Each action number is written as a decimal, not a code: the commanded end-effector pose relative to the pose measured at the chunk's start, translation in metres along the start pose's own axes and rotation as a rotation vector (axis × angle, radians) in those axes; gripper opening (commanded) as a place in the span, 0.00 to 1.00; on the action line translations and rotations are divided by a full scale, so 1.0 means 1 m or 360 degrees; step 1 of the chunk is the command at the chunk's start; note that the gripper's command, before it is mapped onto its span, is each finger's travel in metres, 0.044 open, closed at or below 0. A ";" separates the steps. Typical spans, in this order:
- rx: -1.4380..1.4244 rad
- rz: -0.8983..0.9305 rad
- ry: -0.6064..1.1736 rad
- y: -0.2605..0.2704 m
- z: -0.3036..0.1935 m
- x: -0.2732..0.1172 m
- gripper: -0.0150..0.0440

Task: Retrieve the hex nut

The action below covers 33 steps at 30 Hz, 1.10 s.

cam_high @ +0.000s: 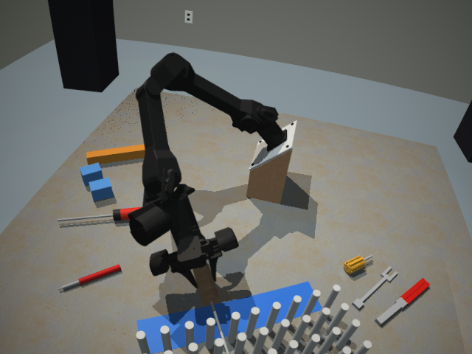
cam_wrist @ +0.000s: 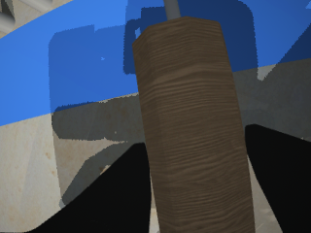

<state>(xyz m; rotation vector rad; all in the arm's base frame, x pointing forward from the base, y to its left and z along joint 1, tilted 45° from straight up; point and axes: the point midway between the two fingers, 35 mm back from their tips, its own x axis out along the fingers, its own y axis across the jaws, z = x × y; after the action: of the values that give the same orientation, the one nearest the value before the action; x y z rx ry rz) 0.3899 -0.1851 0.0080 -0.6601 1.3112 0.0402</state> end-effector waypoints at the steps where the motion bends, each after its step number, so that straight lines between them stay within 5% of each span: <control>1: 0.0006 -0.0003 -0.0006 0.002 0.001 0.000 0.25; 33: 0.0006 -0.0007 -0.0009 0.008 0.020 0.012 0.25</control>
<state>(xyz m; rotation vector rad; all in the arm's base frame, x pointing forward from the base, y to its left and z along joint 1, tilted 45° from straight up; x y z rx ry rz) 0.4029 -0.1753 -0.0027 -0.6607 1.3101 0.0387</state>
